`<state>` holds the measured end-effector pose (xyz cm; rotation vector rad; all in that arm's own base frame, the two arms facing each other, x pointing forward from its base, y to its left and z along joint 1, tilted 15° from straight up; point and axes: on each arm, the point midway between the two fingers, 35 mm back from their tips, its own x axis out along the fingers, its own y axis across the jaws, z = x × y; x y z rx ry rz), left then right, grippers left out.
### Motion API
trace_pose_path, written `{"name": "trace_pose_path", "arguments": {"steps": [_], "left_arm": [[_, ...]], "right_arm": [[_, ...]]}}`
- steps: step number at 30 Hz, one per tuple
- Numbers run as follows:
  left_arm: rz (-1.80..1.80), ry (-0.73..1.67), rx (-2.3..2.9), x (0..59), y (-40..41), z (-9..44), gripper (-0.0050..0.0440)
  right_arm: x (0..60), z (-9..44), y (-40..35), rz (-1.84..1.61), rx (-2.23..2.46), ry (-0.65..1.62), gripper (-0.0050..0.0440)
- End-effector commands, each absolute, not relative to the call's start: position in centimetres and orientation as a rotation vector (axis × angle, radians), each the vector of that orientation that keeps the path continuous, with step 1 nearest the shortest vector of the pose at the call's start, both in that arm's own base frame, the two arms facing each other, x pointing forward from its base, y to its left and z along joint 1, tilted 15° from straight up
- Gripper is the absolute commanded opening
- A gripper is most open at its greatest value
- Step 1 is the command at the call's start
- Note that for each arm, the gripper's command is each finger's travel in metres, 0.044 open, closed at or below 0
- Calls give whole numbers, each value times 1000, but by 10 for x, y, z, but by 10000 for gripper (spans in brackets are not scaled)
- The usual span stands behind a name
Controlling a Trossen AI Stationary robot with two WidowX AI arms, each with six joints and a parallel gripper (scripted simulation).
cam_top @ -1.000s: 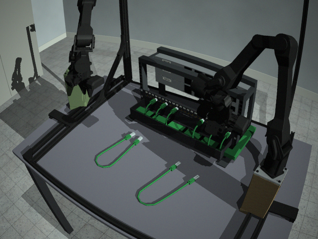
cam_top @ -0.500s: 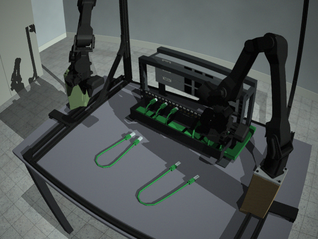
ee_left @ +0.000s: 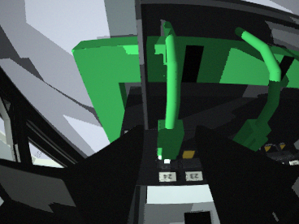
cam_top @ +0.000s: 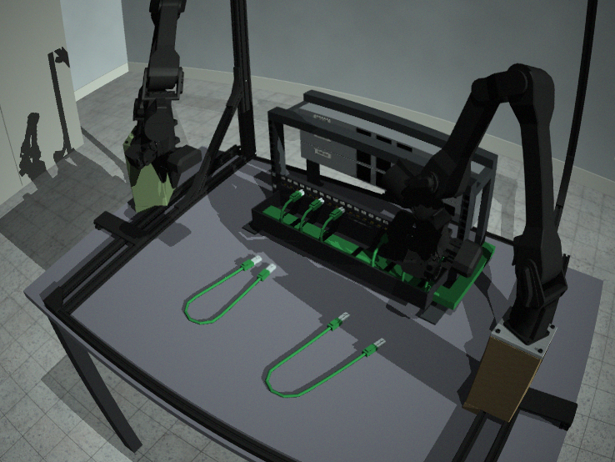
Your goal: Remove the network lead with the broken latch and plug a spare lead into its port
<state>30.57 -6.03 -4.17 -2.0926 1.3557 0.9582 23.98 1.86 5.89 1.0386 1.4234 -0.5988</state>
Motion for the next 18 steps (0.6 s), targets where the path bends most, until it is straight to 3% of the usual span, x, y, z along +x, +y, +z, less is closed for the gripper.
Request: {"name": "trace_pose_path", "arguments": {"steps": [1, 10, 11, 18], "left_arm": [[971, 1358, -2091, 304, -61, -45, 176], [971, 1358, -2091, 304, -61, -45, 176], [962, 1358, -2092, 305, -61, -43, 0], [962, 1358, -2092, 305, -61, -43, 0]], "right_arm": [[240, 59, 19, -599, 1039, 1423, 176], [240, 59, 19, -599, 1039, 1423, 176], [240, 59, 19, -599, 1039, 1423, 176], [240, 59, 19, -599, 1039, 1423, 176]]}}
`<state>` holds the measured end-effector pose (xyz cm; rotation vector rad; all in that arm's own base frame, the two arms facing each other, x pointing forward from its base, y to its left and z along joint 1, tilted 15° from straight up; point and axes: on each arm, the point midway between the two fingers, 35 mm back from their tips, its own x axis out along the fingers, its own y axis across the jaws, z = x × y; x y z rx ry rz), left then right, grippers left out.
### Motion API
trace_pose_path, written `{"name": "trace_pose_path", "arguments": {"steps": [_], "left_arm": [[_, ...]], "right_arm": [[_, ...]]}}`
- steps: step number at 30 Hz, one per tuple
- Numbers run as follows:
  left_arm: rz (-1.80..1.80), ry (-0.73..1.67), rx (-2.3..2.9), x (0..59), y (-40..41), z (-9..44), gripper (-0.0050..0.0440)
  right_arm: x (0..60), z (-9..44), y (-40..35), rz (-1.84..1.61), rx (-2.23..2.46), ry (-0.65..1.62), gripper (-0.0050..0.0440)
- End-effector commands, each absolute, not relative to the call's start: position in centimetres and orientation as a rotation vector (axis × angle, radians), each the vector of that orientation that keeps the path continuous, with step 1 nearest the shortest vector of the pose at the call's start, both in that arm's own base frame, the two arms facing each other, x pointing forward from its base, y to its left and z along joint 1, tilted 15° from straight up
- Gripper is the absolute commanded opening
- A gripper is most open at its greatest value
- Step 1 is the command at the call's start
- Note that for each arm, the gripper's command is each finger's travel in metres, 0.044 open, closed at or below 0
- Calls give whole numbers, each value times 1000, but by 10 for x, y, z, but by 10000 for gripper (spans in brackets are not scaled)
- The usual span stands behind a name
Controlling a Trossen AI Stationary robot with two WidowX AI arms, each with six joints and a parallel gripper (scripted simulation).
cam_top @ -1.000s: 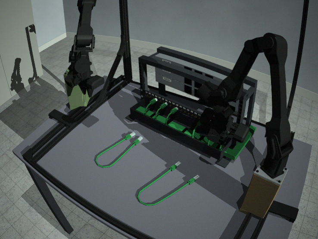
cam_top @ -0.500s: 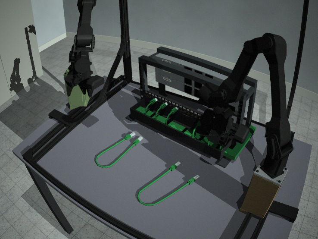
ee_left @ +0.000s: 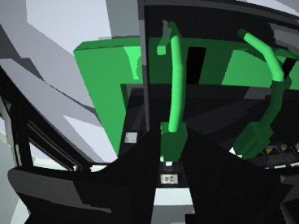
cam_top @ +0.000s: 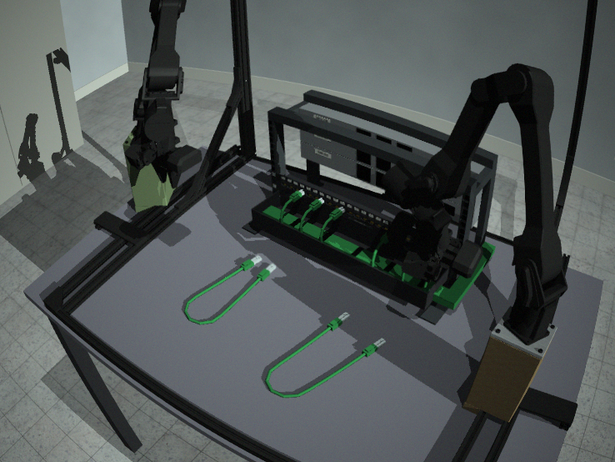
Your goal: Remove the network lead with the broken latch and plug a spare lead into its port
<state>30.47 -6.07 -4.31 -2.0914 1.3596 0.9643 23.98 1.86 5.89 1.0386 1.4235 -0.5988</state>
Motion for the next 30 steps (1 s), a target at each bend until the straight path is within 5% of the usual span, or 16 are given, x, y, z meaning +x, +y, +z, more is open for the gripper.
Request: {"name": "trace_pose_path", "arguments": {"steps": [1, 26, 27, 30], "left_arm": [[962, 1358, -2092, 305, -61, -43, 0], [965, 1361, -2091, 305, -61, -43, 0], [966, 1361, -2091, 304, -61, -43, 55], [966, 1361, -2091, 304, -61, -43, 55]], "right_arm": [[240, 59, 19, -599, 1039, 1423, 176], [240, 59, 19, -599, 1039, 1423, 176], [240, 59, 19, -599, 1039, 1423, 176], [240, 59, 19, -599, 1039, 1423, 176]]}}
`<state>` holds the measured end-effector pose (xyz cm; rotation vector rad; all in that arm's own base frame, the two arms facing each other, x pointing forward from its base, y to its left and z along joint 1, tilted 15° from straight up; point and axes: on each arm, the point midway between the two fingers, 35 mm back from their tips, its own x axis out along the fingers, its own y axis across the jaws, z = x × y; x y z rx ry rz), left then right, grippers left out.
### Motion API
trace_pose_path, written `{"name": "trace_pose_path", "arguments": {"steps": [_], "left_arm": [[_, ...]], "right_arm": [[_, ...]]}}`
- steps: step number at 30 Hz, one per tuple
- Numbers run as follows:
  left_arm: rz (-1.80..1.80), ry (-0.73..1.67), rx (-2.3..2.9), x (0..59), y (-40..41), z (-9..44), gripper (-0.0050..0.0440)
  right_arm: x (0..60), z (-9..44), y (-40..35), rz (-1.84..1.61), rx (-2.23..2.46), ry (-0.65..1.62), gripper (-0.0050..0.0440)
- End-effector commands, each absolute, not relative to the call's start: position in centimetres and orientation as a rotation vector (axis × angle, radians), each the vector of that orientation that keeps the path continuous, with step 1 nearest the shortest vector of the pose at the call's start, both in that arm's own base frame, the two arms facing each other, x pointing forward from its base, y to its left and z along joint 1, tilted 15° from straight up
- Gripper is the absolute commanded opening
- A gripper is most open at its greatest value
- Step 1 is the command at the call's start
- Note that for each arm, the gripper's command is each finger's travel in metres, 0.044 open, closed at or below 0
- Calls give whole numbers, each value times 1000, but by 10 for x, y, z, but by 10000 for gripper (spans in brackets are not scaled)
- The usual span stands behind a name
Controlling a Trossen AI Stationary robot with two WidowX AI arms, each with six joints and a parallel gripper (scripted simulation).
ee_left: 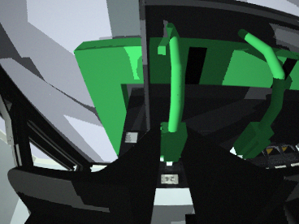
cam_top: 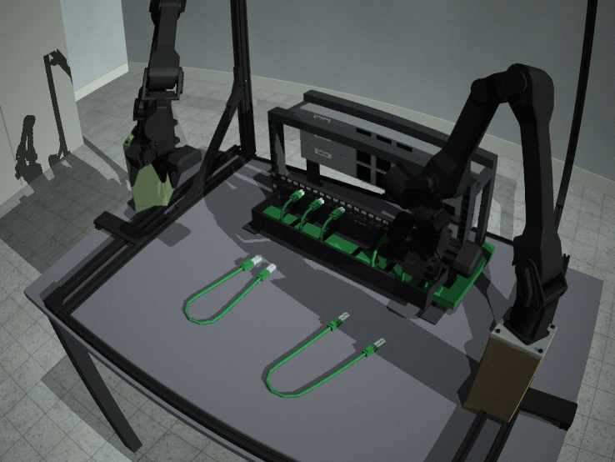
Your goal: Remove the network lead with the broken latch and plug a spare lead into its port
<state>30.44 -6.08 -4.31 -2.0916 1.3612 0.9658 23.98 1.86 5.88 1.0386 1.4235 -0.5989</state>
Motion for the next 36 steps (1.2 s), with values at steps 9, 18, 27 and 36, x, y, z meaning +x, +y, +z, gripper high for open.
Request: {"name": "trace_pose_path", "arguments": {"steps": [9, 18, 27, 36], "left_arm": [[966, 1361, -2091, 304, -61, -43, 55], [966, 1361, -2092, 304, -61, -43, 55], [966, 1361, -2092, 304, -61, -43, 55], [966, 1361, -2092, 289, -26, -54, 55]], "right_arm": [[240, 59, 19, -599, 1039, 1423, 176], [240, 59, 19, -599, 1039, 1423, 176], [240, 59, 19, -599, 1039, 1423, 176], [240, 59, 19, -599, 1039, 1423, 176]]}}
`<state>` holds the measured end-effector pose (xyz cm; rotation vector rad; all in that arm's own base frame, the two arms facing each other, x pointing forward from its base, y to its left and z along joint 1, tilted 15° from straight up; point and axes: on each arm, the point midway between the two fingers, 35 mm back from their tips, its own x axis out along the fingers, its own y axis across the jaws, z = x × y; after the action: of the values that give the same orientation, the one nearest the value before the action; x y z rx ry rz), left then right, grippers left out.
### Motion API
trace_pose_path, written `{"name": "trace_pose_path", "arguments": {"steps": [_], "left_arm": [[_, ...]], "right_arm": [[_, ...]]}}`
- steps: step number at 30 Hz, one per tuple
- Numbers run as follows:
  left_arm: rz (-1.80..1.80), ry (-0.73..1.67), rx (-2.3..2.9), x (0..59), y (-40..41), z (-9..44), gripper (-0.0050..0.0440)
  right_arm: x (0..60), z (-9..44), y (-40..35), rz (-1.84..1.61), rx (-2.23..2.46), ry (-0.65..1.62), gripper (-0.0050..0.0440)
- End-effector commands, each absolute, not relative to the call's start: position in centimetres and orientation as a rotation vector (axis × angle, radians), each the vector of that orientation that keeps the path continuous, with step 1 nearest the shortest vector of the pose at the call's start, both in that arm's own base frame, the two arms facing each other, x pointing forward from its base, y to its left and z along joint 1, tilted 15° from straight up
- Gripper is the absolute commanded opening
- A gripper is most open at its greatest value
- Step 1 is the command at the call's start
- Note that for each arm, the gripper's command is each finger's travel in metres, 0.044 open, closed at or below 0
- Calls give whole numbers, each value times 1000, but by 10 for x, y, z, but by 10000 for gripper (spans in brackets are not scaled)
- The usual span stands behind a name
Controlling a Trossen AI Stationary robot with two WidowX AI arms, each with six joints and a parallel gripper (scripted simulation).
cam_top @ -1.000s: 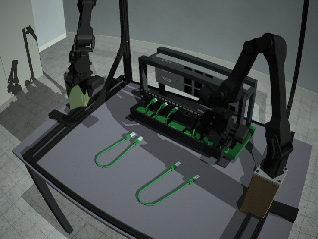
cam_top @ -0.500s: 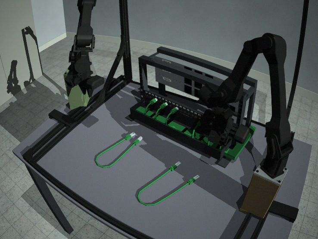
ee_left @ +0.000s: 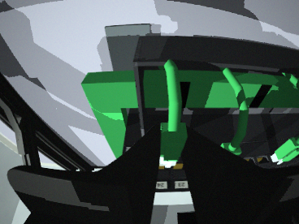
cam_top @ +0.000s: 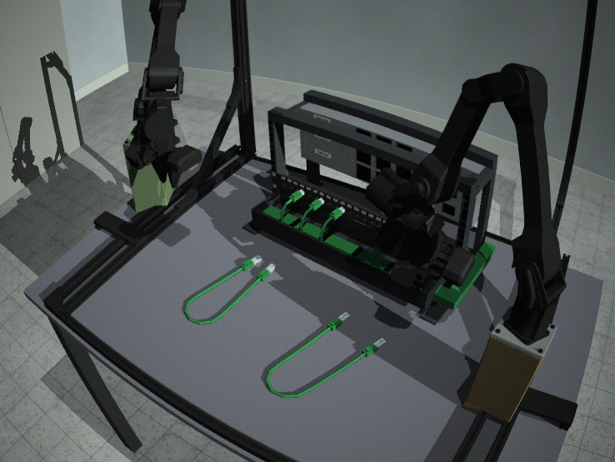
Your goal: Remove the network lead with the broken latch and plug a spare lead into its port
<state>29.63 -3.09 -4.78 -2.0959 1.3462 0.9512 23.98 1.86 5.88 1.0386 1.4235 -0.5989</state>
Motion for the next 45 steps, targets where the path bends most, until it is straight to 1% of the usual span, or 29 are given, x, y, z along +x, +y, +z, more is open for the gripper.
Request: {"name": "trace_pose_path", "arguments": {"steps": [1, 11, 12, 45], "left_arm": [[966, 1361, -2092, 289, -26, -54, 55], [966, 1361, -2092, 289, -26, -54, 55], [954, 1354, -2092, 275, 11, -54, 55], [950, 1355, -2089, 271, 21, -54, 55]], "right_arm": [[240, 59, 19, -599, 1039, 1423, 176], [240, 59, 19, -599, 1039, 1423, 176], [240, 59, 19, -599, 1039, 1423, 176], [240, 59, 19, -599, 1039, 1423, 176]]}}
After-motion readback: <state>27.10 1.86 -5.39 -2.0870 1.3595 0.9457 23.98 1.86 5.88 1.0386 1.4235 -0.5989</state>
